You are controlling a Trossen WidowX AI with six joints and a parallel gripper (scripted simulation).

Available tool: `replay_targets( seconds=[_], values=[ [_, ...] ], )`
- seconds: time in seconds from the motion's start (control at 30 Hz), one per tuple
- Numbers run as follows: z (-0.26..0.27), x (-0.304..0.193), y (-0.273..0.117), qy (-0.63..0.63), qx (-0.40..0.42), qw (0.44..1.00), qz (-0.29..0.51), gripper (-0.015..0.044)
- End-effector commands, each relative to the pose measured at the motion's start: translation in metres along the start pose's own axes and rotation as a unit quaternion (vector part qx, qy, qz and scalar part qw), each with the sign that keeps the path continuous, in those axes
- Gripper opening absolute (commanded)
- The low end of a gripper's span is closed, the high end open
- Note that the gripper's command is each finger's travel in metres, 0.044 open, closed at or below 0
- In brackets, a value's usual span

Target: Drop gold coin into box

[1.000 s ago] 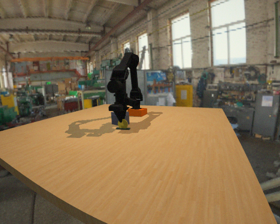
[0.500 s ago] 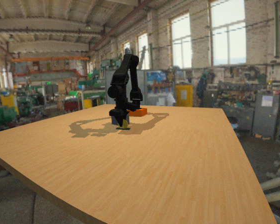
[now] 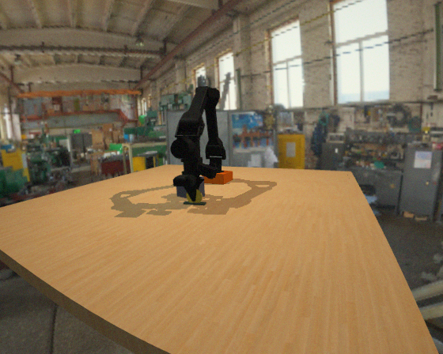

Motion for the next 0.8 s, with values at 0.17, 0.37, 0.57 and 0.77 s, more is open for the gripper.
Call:
replay_targets(
  seconds=[0.17, 0.37, 0.57, 0.77],
  values=[
    [0.0, 0.001, 0.001, 0.004, 0.0, 1.0, -0.002, 0.0],
    [-0.005, -0.001, -0.008, 0.017, -0.008, 1.0, 0.005, 0.0],
    [-0.006, -0.001, -0.022, 0.014, -0.006, 1.0, 0.004, 0.0],
    [-0.006, -0.001, -0.037, 0.012, -0.005, 1.0, 0.003, 0.0]
  ],
)
Point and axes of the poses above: the point midway between the two fingers, 35 mm back from their tips, its own y axis out along the fingers, its own z axis across the jaws, x = y × z, the point moved 3 cm from there along -y, back along the fingers, and after that the axes turned 8 degrees about -y, right-handed, at the moved point
